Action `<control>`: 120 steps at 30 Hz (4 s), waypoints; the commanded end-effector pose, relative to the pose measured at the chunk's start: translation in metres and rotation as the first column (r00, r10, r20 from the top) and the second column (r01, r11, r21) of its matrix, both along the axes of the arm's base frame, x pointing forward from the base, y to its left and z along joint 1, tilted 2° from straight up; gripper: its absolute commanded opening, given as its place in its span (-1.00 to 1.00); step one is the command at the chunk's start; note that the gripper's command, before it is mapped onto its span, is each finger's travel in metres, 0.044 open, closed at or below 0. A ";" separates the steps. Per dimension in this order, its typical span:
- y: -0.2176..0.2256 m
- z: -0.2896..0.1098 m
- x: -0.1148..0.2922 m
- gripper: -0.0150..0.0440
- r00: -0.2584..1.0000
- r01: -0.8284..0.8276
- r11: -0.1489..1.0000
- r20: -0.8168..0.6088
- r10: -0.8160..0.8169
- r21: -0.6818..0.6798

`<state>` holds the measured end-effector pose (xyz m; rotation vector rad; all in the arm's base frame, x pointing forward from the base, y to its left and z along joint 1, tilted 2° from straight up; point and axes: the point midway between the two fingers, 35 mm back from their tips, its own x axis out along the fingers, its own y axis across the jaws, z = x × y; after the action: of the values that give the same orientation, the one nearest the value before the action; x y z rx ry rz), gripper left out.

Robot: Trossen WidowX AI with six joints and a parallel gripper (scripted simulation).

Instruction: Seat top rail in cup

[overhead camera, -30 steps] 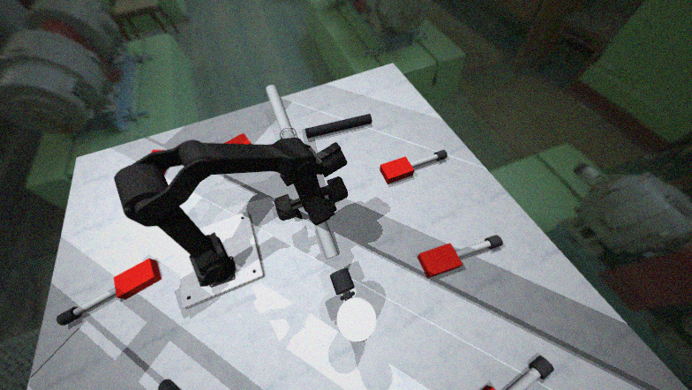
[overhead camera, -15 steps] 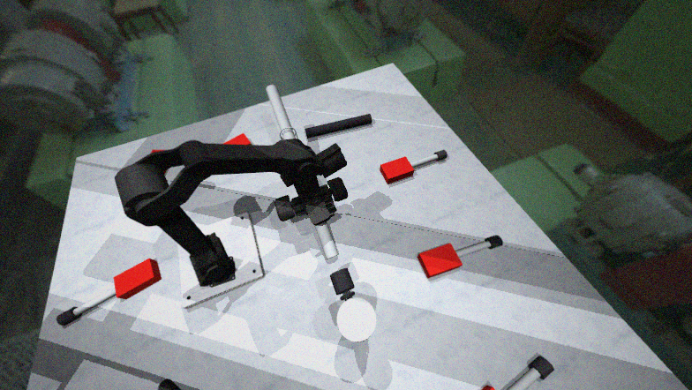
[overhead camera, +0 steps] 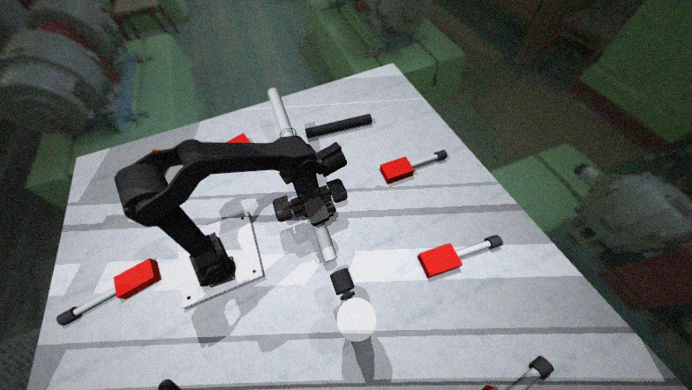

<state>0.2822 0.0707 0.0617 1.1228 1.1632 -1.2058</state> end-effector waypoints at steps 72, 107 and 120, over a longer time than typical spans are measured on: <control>-0.046 0.081 0.009 -0.49 1.000 0.004 0.965 0.017 0.001 -0.262; -0.061 0.073 0.006 -0.49 1.000 -0.006 0.968 -0.012 0.003 -0.252; -0.062 0.073 0.007 -0.49 1.000 -0.009 0.967 -0.012 0.006 -0.253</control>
<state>0.2879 0.0098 0.1333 0.9226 0.9947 -1.3180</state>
